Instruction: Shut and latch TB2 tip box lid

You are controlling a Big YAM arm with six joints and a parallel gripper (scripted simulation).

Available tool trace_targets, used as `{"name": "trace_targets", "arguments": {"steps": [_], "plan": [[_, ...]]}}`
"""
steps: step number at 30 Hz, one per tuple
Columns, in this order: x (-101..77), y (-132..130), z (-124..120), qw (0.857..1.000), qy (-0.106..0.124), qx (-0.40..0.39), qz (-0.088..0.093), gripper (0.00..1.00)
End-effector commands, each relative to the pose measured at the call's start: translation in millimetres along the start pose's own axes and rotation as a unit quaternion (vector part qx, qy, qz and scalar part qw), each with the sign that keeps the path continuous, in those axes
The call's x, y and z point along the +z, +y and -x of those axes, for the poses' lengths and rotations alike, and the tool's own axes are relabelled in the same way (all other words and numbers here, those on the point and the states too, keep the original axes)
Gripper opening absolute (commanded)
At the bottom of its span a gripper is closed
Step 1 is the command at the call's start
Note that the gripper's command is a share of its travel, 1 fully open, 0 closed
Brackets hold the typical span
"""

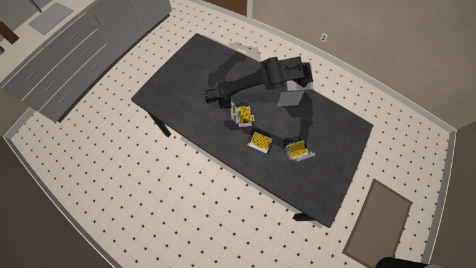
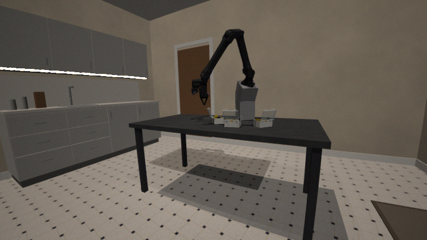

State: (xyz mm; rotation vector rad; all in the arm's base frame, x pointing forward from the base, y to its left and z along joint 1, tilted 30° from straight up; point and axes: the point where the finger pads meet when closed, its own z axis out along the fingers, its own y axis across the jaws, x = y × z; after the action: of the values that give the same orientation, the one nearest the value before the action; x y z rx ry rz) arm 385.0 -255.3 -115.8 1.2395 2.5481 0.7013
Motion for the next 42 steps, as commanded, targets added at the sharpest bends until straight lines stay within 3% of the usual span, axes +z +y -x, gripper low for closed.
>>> {"name": "trace_targets", "arguments": {"steps": [1,32,34,42], "plan": [[-13.1,-4.5,10.5,1.000,-0.017,0.001,0.001,0.00],[-13.1,-4.5,10.5,1.000,-0.017,0.001,0.001,0.00],[-5.4,0.5,10.6,1.000,-0.012,-0.003,0.001,0.00],[-5.4,0.5,10.6,1.000,-0.012,-0.003,0.001,0.00]]}}
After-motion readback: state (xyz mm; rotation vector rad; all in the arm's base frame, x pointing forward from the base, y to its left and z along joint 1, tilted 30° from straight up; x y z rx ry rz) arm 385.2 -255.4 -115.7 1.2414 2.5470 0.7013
